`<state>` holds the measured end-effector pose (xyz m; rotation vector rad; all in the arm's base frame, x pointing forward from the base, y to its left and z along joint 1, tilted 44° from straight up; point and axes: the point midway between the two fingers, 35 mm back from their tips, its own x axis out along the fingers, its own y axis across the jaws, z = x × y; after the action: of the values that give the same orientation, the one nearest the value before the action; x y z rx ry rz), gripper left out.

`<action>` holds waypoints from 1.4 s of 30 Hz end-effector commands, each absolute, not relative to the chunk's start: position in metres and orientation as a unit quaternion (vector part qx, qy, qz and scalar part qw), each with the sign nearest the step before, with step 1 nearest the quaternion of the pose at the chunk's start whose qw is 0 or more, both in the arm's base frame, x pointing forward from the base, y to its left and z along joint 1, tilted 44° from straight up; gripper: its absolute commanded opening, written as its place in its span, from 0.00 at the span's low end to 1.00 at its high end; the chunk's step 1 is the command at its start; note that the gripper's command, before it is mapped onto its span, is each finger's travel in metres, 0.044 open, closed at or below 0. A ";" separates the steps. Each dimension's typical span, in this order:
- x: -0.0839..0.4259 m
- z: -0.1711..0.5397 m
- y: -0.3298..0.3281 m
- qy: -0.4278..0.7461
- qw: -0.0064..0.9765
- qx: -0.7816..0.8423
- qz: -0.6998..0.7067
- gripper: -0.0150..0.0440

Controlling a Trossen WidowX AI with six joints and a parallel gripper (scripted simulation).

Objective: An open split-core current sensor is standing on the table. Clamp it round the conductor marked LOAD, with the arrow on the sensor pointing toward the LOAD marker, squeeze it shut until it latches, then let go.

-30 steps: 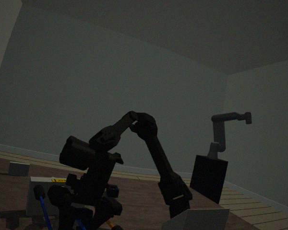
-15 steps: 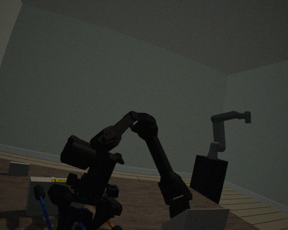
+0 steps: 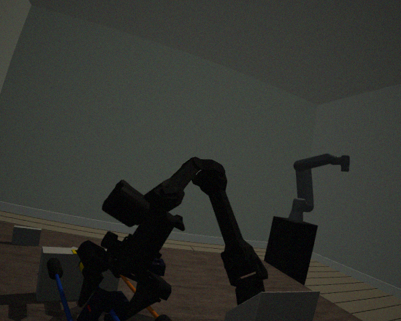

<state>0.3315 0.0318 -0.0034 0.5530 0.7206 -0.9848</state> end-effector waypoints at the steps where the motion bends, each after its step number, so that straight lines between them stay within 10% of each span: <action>1: 0.334 -0.008 0.027 0.334 0.784 0.254 -0.457 1.00; 42: 0.359 -0.001 0.036 0.305 0.829 0.288 -0.370 1.00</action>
<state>0.3548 0.0334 -0.0035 0.6049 0.6518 -0.7964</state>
